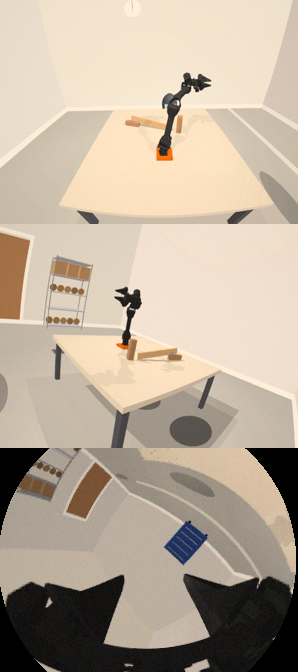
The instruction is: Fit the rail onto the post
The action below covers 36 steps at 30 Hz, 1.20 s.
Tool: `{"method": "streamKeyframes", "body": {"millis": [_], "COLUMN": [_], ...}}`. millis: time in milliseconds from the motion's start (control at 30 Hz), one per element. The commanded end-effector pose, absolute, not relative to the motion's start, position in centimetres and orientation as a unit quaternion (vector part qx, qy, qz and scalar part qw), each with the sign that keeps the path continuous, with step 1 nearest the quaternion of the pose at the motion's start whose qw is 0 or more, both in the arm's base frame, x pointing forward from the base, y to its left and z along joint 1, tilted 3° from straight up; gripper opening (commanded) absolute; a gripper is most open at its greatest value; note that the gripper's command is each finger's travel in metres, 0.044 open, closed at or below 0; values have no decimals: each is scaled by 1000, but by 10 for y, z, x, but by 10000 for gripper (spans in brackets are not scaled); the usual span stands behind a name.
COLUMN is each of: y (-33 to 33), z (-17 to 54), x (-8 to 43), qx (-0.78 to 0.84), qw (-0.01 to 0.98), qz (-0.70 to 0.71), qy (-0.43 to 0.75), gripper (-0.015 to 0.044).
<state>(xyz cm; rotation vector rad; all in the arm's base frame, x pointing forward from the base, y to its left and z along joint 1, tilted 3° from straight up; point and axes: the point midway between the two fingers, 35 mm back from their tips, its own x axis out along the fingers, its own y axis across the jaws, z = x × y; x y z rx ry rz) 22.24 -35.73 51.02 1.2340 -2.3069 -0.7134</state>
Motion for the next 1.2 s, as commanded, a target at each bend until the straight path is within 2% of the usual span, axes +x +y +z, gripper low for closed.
{"method": "streamKeyframes", "body": {"millis": [0,133,300,533,700,833,1000,1167], "y": [-358,-361,-357,-328,-290,-254,-201,-143], "z": [510,498,466,396,333,284,223,168], "x": [224,265,328,408,449,465,469,451], "qx": [445,432,368,209,61,-51,-190,-306], "qw": [220,357,549,750,833,857,842,780], "qz": [-264,-402,-550,-606,-542,-445,-271,-56], "qy": [-827,-724,-511,-161,90,254,426,543], "gripper": [426,440,440,440,440,440,440,440]}}
